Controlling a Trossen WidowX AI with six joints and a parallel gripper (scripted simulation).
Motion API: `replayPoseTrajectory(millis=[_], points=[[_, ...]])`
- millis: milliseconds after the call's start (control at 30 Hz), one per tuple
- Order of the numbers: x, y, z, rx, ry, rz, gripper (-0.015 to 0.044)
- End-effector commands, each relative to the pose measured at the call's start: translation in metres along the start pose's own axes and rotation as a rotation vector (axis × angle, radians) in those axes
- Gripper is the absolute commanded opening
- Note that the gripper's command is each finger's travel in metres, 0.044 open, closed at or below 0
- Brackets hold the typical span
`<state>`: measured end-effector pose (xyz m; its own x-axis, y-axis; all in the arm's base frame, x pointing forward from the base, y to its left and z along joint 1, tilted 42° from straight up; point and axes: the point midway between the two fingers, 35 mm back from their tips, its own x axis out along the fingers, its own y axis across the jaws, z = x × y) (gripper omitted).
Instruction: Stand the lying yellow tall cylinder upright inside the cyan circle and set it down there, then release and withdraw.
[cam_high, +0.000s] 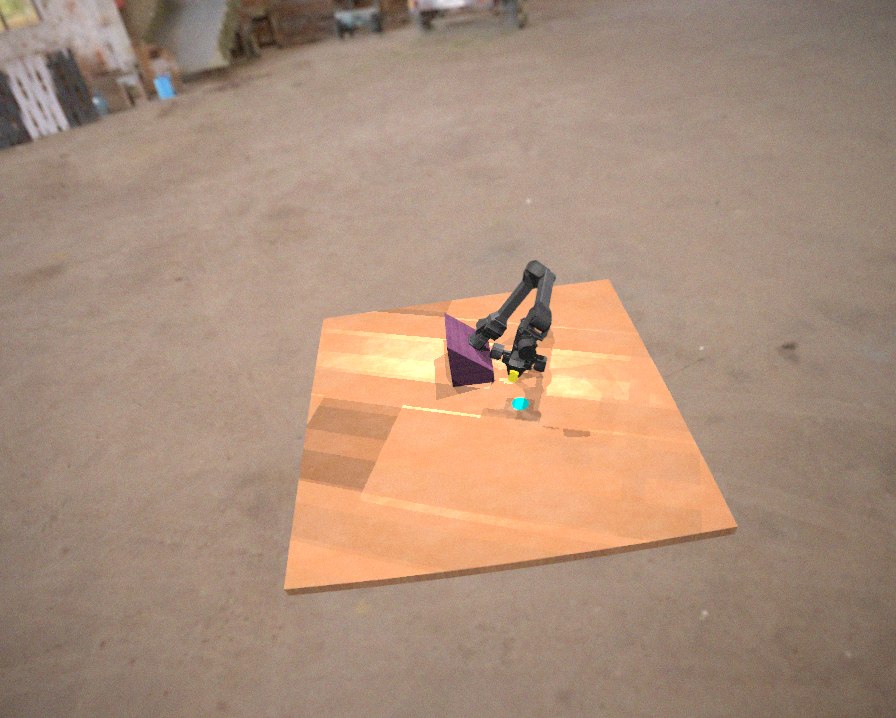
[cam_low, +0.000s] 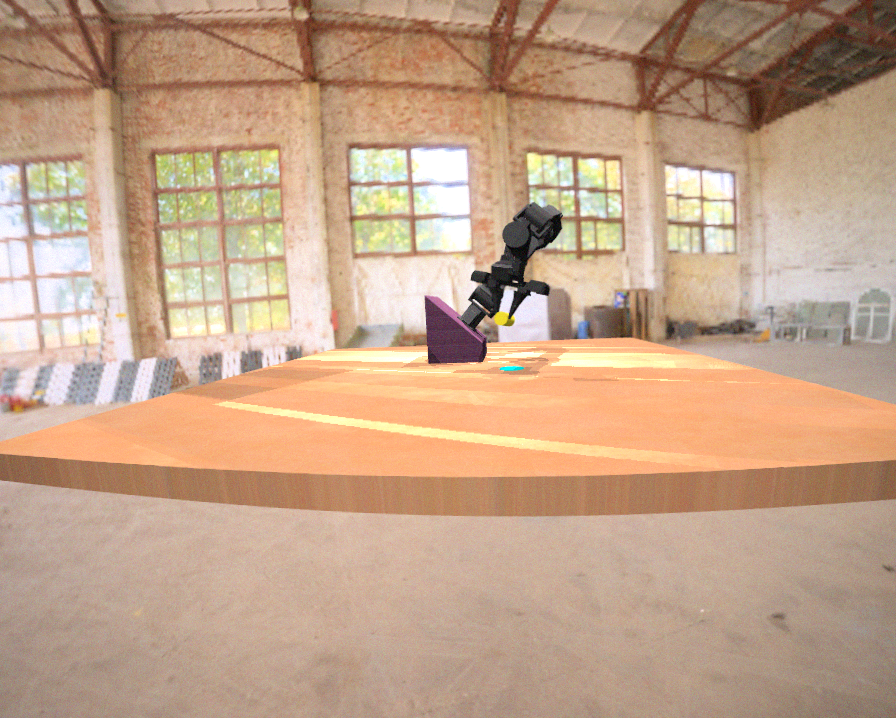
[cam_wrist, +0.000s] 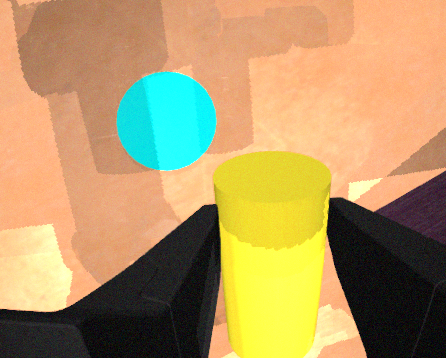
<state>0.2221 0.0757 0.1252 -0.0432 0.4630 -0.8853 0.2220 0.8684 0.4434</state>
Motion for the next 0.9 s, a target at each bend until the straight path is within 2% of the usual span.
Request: replayPoseTrajectory(millis=[0,867], points=[[0.003,-0.003,-0.002,0.002,-0.012,-0.027,0.0105],[0.014,-0.009,-0.005,-0.02,-0.114,-0.162,0.0105]])
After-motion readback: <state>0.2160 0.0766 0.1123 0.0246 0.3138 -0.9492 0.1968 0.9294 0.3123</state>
